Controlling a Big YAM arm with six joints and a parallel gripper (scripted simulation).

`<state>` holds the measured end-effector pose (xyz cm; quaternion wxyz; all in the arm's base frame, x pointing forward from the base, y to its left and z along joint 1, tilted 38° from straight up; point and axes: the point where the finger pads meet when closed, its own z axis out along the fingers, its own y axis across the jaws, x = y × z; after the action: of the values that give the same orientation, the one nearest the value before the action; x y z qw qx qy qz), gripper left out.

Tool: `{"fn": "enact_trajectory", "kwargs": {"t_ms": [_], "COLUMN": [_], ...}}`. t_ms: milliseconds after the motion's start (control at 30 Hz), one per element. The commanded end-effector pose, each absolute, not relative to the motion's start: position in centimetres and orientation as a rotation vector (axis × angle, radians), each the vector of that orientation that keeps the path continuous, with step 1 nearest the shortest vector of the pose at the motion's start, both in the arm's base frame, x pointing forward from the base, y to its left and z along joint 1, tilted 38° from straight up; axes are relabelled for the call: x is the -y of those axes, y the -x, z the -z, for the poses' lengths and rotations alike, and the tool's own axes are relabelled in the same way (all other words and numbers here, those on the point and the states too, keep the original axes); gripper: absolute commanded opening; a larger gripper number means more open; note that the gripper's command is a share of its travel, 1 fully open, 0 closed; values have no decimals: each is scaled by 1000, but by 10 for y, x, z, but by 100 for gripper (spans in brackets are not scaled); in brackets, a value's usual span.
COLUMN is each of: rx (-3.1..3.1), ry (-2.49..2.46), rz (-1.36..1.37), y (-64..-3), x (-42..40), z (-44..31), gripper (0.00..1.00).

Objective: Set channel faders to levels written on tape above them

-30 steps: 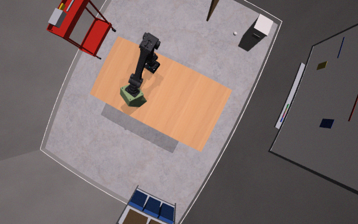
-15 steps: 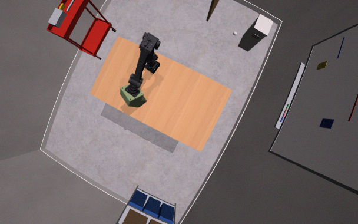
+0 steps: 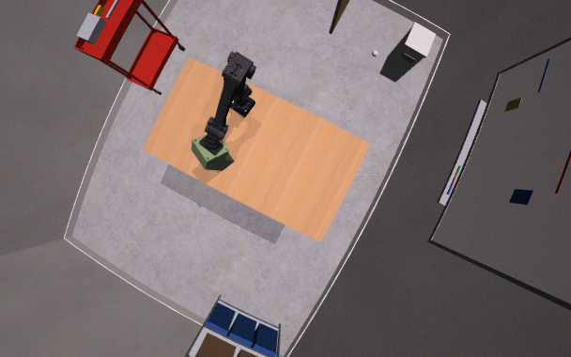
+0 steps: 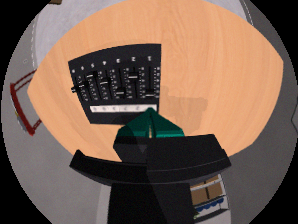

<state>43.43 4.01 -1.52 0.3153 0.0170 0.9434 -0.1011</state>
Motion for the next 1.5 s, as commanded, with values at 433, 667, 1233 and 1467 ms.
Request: {"fn": "enact_trajectory", "kwargs": {"t_ms": [433,667,1233,1467], "rx": [-2494,-2496,-2496,-2496], "ry": [-9,-9,-9,-9], "rz": [272,273,273,273], "y": [-430,-429,-429,-429], "x": [-45,-45,-45,-45], "z": [23,24,24,24], "gripper": [0,0,0,0]}}
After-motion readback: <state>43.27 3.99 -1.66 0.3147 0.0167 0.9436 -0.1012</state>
